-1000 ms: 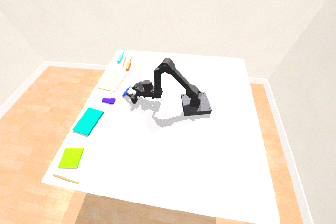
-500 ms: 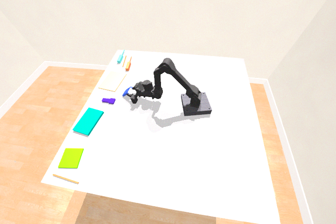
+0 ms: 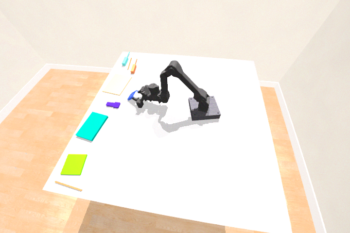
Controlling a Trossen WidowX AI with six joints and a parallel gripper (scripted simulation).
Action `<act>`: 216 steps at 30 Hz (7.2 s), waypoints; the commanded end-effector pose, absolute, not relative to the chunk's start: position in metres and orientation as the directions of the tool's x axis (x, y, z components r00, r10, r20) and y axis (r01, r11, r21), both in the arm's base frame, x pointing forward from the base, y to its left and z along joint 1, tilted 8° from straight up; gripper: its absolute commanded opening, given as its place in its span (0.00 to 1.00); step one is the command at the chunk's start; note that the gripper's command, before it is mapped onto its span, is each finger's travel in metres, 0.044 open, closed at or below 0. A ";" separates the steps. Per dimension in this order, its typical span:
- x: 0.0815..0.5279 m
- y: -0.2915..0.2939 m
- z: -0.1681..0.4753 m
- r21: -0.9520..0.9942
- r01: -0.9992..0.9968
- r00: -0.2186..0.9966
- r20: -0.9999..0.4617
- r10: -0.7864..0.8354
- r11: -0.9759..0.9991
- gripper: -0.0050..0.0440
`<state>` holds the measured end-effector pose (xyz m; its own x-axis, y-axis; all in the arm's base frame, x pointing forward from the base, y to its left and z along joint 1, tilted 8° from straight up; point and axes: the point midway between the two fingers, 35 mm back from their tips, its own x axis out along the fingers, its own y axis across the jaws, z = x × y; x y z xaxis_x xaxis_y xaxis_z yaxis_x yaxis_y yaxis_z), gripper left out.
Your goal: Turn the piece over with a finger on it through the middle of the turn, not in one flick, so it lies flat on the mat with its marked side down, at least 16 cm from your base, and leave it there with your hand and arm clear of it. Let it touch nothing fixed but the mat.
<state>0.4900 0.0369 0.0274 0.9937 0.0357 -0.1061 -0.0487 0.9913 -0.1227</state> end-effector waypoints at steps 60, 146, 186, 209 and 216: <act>0.488 0.036 0.016 -0.125 -0.043 0.992 -0.120 0.028 0.991 0.10; 0.490 0.036 0.005 -0.125 -0.015 0.993 -0.120 0.000 0.992 0.10; 0.493 0.036 -0.002 -0.123 0.011 0.993 -0.119 -0.025 0.992 0.10; 0.500 0.036 0.004 -0.121 0.047 0.993 -0.098 -0.059 0.991 0.10; 0.499 0.036 -0.003 -0.120 0.068 0.990 -0.112 -0.082 0.990 0.10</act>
<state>0.5005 0.0359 0.0077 0.9937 -0.0696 -0.0876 0.0588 0.9910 -0.1204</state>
